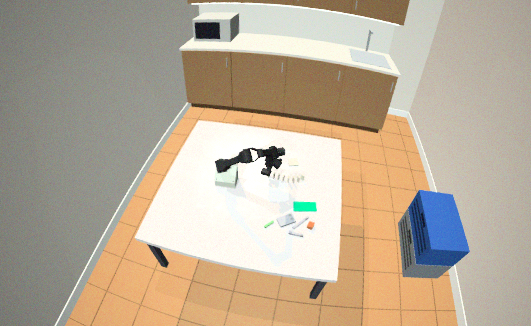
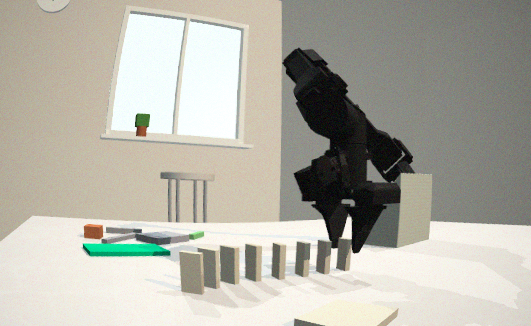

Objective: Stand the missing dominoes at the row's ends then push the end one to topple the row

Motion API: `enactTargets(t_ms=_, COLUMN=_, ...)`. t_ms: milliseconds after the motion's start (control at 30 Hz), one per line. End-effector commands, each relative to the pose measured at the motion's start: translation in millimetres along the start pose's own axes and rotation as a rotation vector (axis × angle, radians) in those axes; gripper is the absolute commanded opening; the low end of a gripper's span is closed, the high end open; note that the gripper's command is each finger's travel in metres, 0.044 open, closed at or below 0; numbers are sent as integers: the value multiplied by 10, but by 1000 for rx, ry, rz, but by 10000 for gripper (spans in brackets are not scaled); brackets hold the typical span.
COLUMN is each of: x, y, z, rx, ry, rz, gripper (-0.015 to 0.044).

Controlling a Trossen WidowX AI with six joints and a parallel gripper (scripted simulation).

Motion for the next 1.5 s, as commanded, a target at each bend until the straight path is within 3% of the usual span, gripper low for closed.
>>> enactTargets(t_ms=0, x=4, y=0, z=11, rx=4, ry=-2, rz=-5, gripper=370)
enactTargets(t_ms=100, x=4, y=0, z=11, rx=4, ry=-2, rz=-5, gripper=440)
enactTargets(t_ms=233, x=-16, y=17, z=-106, rx=1, ry=-2, rz=-5, gripper=440)
enactTargets(t_ms=367, x=-50, y=54, z=-821, rx=-7, ry=1, rz=-3, gripper=440)
enactTargets(t_ms=500, x=-1, y=16, z=-1280, rx=-5, ry=2, rz=-2, gripper=440)
enactTargets(t_ms=700, x=4, y=12, z=-1307, rx=-5, ry=3, rz=-1, gripper=440)
enactTargets(t_ms=800, x=31, y=19, z=-1251, rx=-5, ry=2, rz=-135, gripper=361)
enactTargets(t_ms=1267, x=345, y=22, z=-725, rx=-1, ry=1, rz=-1443, gripper=0)
enactTargets(t_ms=1467, x=382, y=16, z=-674, rx=0, ry=1, rz=-1577, gripper=0)
Point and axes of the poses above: the point midway between the two fingers, 35 mm back from their tips, its own z axis out along the fingers, its own y axis across the jaws, x = y × z, the point moved 3 cm from there along -z, back along the fingers
